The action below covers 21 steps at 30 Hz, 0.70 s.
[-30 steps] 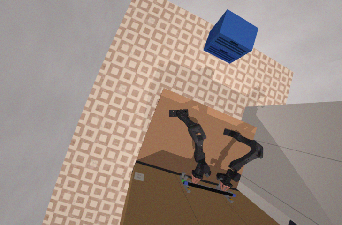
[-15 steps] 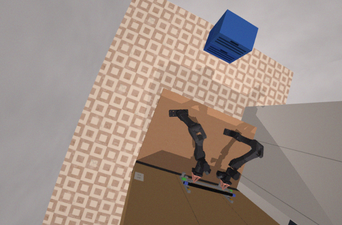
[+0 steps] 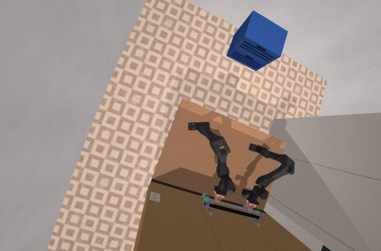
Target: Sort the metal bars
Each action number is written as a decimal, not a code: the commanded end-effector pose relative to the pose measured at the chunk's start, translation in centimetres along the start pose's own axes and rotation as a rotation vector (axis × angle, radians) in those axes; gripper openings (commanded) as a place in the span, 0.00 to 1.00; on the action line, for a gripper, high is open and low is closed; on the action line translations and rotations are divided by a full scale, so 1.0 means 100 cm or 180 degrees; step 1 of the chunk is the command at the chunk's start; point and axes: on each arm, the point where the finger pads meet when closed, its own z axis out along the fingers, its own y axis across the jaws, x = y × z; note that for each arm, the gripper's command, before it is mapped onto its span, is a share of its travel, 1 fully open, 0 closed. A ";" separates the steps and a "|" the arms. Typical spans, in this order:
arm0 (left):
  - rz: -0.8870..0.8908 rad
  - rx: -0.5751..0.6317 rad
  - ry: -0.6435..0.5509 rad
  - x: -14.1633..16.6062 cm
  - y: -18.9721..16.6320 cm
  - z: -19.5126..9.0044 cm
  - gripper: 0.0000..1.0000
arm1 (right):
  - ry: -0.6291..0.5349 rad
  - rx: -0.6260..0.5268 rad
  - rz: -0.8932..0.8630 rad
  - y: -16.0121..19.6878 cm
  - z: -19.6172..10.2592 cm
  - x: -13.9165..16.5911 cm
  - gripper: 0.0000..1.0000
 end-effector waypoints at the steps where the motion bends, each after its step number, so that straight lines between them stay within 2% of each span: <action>1: -0.0023 -0.0293 0.0024 0.000 0.034 -0.010 0.00 | 0.0039 0.0213 0.0050 -0.031 -0.010 0.006 0.00; 21: -0.0023 -0.0294 0.0025 0.000 0.023 -0.021 0.00 | 0.0039 0.0213 0.0050 -0.021 -0.021 0.005 0.00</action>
